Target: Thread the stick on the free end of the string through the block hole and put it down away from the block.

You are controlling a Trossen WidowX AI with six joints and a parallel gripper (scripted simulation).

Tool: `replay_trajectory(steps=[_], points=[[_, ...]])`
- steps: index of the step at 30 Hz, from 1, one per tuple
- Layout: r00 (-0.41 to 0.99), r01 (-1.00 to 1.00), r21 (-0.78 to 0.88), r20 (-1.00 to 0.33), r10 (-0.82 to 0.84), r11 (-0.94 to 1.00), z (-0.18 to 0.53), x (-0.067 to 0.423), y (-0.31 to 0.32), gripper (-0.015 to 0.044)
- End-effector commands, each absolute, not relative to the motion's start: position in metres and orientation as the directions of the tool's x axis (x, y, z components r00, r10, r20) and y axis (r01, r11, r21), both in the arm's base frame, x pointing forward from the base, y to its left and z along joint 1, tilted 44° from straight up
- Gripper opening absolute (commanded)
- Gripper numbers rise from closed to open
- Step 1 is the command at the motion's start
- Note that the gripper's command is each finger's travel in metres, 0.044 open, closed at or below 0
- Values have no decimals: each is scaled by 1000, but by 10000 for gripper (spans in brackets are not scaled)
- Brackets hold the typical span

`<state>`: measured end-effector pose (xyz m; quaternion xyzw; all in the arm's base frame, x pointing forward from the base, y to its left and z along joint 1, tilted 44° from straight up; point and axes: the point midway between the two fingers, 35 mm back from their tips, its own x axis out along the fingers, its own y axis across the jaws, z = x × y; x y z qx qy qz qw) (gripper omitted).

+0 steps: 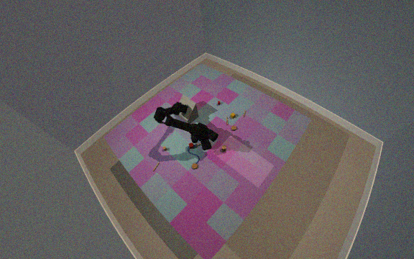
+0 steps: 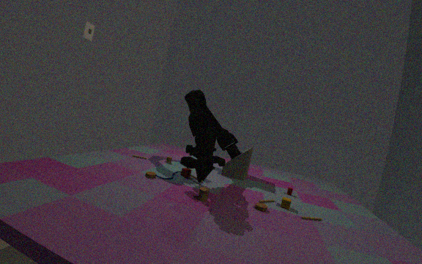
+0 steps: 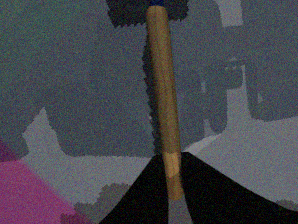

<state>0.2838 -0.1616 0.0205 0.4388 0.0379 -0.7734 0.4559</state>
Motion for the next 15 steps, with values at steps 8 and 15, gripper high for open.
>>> replay_trajectory(steps=[8, 15], points=[[-197, 740, 339, -717, -669, -581, 14, 293, -155, 0], [-197, 755, 324, -716, -669, -570, 7, 294, -148, 0]])
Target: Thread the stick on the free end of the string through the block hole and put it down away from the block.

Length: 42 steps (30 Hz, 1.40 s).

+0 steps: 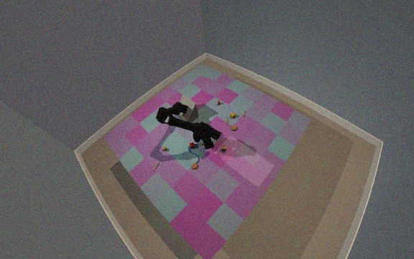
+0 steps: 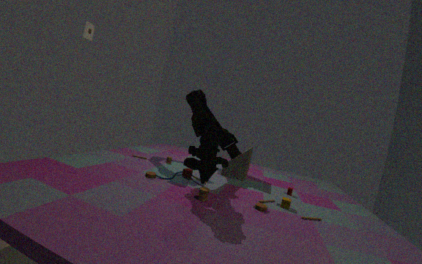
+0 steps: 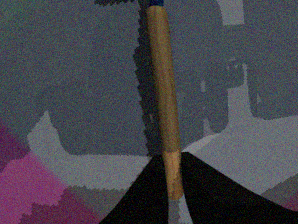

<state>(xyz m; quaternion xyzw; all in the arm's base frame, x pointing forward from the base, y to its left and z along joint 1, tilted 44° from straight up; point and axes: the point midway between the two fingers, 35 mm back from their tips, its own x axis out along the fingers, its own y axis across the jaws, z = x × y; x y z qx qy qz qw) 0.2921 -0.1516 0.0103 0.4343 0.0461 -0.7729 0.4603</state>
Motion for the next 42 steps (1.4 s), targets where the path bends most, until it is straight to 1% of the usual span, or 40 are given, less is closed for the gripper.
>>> replay_trajectory(steps=[1, 5, 11, 20, 28, 32, 37, 42], points=[[-197, 755, 324, -716, -669, -570, 8, 294, -148, 0], [-196, 755, 326, -716, -670, -569, 8, 296, -146, 0], [-167, 763, 353, -702, -693, -542, -9, 299, -148, 0], [-166, 763, 354, -701, -694, -541, -10, 299, -148, 0], [-162, 758, 359, -705, -691, -544, -1, 304, -141, 210], [-159, 758, 362, -704, -692, -543, 43, 313, -101, 210], [-159, 758, 364, -702, -694, -542, 51, 314, -94, 210], [-143, 766, 369, -701, -698, -526, 48, 316, -95, 341]])
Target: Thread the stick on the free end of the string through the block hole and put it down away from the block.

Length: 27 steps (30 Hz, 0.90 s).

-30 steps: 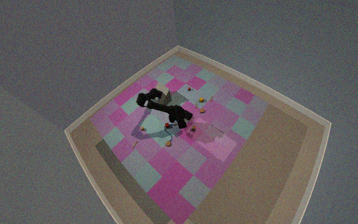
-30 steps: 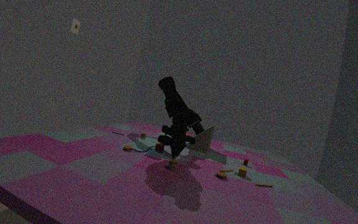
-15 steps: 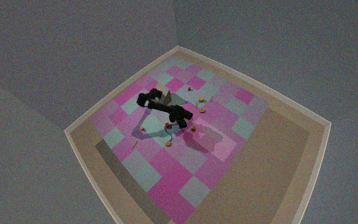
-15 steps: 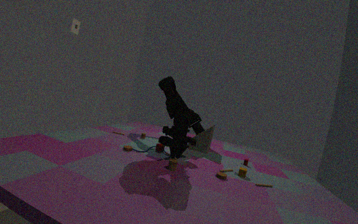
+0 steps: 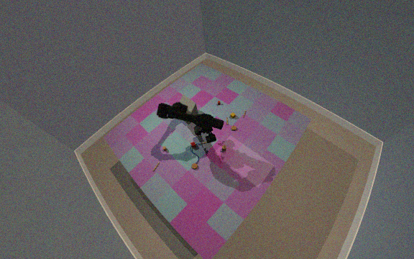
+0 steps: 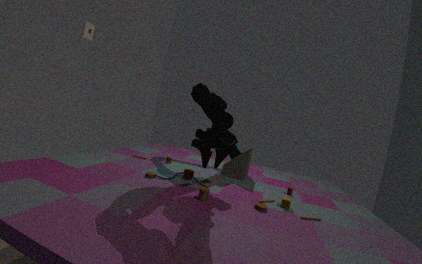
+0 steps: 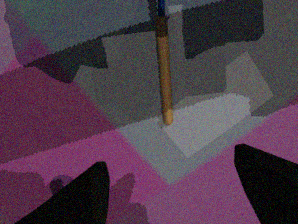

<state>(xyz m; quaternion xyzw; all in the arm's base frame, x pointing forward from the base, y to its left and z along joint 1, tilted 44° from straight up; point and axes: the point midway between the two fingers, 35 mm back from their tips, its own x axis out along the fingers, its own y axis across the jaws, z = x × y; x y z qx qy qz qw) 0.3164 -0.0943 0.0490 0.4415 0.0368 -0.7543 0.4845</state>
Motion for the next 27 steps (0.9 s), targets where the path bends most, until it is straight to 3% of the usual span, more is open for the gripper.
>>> replay_trajectory(steps=[1, 4, 27], points=[[-143, 766, 369, -701, -698, -526, 48, 316, -95, 368], [-142, 764, 370, -702, -698, -528, 61, 319, -82, 440], [-140, 771, 368, -699, -702, -520, 65, 319, -77, 440]])
